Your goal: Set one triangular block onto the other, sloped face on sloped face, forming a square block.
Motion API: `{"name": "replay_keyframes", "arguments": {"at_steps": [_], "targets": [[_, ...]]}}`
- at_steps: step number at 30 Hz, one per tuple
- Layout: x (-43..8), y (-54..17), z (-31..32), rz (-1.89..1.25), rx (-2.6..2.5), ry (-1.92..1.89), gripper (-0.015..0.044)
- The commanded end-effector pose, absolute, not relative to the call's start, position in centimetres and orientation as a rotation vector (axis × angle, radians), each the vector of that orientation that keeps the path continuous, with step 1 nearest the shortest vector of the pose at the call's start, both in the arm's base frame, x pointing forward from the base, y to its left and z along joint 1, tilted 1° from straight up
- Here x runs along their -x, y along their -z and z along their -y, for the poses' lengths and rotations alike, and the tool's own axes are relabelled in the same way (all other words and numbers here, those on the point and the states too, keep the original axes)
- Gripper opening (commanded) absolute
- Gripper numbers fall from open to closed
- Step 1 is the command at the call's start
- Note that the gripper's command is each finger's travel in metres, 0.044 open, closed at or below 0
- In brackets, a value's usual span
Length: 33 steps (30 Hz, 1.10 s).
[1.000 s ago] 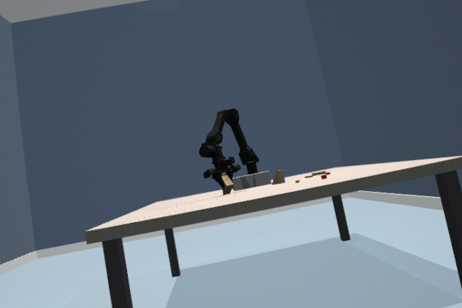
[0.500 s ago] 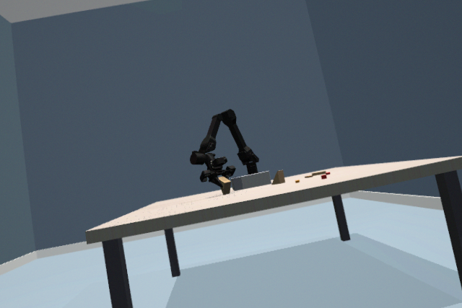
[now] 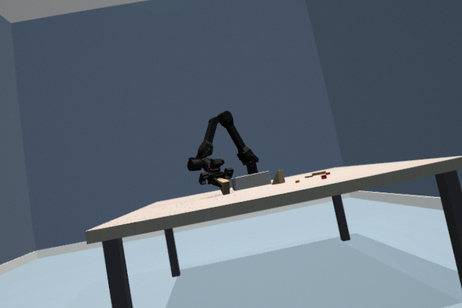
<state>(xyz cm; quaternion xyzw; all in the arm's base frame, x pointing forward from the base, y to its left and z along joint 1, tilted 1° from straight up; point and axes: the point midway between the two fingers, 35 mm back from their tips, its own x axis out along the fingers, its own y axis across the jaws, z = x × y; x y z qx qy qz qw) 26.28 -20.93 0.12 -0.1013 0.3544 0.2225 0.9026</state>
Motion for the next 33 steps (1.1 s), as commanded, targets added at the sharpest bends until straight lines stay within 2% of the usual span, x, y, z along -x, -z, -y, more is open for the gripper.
{"name": "replay_keyframes", "arguments": {"at_steps": [1,9,17,24,33], "targets": [[-26.3,-0.1,21.0,-0.739,0.207,-0.457,0.0236],[-26.3,-0.1,21.0,-0.739,0.207,-0.457,0.044],[-26.3,-0.4,21.0,-0.739,0.207,-0.457,0.044],[-26.3,-9.9,20.7,-0.733,0.211,-0.459,0.044],[-26.9,-9.2,20.9,-0.797,0.212,-0.466,0.044]]}}
